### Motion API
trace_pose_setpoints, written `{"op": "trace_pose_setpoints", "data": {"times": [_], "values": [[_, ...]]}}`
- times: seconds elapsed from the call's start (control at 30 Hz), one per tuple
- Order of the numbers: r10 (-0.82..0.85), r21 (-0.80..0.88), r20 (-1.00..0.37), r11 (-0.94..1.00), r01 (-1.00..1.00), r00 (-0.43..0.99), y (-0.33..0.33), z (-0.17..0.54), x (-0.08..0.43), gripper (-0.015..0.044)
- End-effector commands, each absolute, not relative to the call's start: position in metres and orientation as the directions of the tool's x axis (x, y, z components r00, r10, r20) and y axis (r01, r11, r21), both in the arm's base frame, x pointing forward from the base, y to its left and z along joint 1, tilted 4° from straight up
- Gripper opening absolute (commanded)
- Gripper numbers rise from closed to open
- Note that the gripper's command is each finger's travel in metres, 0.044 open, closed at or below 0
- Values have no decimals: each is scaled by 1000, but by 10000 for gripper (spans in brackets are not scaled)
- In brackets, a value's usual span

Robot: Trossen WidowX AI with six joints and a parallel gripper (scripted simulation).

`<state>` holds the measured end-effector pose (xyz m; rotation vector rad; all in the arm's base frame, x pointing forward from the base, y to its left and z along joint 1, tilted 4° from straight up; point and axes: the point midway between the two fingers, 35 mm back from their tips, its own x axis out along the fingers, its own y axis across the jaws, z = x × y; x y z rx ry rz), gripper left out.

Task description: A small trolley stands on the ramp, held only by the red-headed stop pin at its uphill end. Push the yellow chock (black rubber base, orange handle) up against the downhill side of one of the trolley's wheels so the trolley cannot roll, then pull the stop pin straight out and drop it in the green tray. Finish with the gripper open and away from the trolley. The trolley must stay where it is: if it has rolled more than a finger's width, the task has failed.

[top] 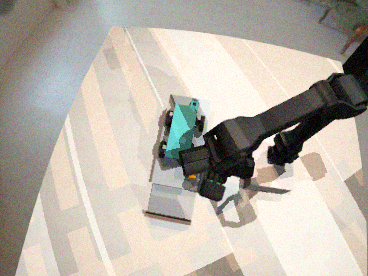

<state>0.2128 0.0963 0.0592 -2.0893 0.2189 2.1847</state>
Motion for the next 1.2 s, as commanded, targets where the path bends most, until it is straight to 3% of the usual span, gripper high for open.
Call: {"op": "trace_pose_setpoints", "data": {"times": [0.0,0.4,1.0,1.17], "values": [[-15,23,-999,-983,-181,-45,97,56,209,0],[151,-145,-988,-972,-185,-16,106,28,211,0],[157,-152,-987,-971,-185,-15,124,-9,211,0],[157,-151,-987,-971,-185,-15,122,-9,211,131]]}}
